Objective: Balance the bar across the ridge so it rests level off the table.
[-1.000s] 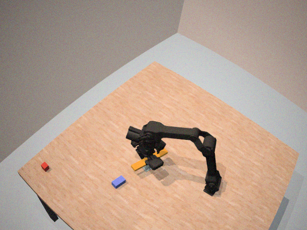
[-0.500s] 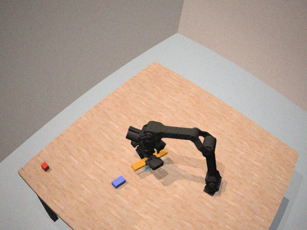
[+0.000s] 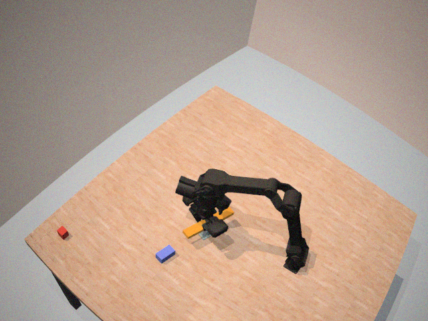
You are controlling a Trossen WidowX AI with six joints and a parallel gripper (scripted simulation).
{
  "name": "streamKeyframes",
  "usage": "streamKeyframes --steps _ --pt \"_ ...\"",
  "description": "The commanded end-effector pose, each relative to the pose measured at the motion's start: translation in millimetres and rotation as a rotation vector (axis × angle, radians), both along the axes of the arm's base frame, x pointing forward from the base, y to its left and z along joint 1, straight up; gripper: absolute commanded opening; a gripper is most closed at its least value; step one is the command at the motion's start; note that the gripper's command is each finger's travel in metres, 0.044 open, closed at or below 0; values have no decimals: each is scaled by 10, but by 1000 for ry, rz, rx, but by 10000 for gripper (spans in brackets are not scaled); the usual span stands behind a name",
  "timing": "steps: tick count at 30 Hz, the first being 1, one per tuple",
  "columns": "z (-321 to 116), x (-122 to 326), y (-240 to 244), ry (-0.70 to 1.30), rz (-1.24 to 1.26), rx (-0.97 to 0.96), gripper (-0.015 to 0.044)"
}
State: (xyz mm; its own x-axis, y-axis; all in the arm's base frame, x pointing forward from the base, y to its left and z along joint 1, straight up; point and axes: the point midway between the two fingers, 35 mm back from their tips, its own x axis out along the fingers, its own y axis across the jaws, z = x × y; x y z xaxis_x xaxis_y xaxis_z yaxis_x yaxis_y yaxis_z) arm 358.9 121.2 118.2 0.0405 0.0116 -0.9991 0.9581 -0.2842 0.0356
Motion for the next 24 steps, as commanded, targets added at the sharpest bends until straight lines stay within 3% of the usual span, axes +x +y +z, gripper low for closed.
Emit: streamKeyframes --steps 1,16,24 --pt "-2 0 0 1 0 0 173" --pt "-2 0 0 1 0 0 185" --pt "-2 0 0 1 0 0 395"
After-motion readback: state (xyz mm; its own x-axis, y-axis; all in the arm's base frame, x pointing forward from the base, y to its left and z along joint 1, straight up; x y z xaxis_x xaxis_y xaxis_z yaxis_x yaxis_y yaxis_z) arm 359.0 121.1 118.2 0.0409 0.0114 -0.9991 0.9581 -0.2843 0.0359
